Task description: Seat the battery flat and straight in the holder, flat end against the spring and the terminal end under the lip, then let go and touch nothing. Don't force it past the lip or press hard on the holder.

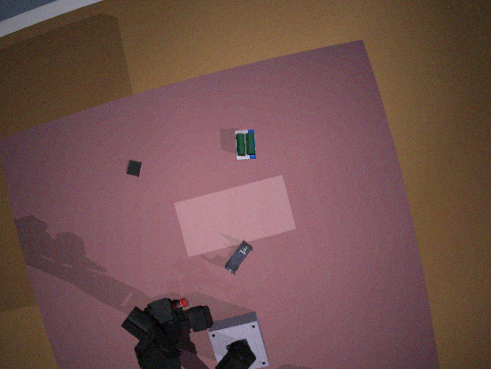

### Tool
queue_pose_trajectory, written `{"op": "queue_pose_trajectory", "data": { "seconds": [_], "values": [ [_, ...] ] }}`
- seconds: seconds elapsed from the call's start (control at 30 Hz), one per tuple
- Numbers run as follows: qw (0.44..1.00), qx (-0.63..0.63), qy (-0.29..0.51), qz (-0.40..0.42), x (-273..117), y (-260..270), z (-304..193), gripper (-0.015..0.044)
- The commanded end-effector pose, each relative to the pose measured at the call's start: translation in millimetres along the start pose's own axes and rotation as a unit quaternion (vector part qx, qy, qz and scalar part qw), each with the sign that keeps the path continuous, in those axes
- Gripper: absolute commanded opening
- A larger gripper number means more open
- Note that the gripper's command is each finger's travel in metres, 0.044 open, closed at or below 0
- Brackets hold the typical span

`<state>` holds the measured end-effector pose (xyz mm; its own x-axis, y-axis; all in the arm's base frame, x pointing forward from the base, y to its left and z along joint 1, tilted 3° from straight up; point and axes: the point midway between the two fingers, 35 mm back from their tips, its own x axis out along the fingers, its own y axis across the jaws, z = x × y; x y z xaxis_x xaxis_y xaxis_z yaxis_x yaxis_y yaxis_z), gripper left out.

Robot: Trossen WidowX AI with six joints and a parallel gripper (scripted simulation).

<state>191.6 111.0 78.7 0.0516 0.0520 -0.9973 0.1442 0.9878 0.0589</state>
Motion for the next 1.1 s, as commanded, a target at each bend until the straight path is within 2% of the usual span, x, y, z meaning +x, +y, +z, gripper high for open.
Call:
{"op": "queue_pose_trajectory", "data": {
  "seconds": [0.0, 0.27, 0.33, 0.43, 0.6, 0.8, 0.87, 1.07],
  "values": [
    [1.0, 0.001, 0.001, -0.003, -6.6, -1.4, -2.2, 0.0],
    [1.0, 0.0, 0.004, -0.003, -3.8, -1.2, -2.5, 0.0],
    [0.999, -0.032, 0.004, -0.003, -1.5, -0.3, -2.4, 0.0053],
    [0.985, -0.171, 0.004, -0.002, 10.0, 4.0, -1.3, 0.0131],
    [0.912, -0.41, 0.003, -0.002, 30.5, 10.9, -0.9, 0.0249],
    [0.75, -0.661, 0.003, -0.001, 54.9, 17.5, -2.8, 0.0249],
    [0.707, -0.708, 0.003, -0.001, 59.9, 18.6, -3.5, 0.0249],
    [0.701, -0.713, 0.003, -0.001, 60.6, 18.8, -3.6, 0.0249]
  ]
}}
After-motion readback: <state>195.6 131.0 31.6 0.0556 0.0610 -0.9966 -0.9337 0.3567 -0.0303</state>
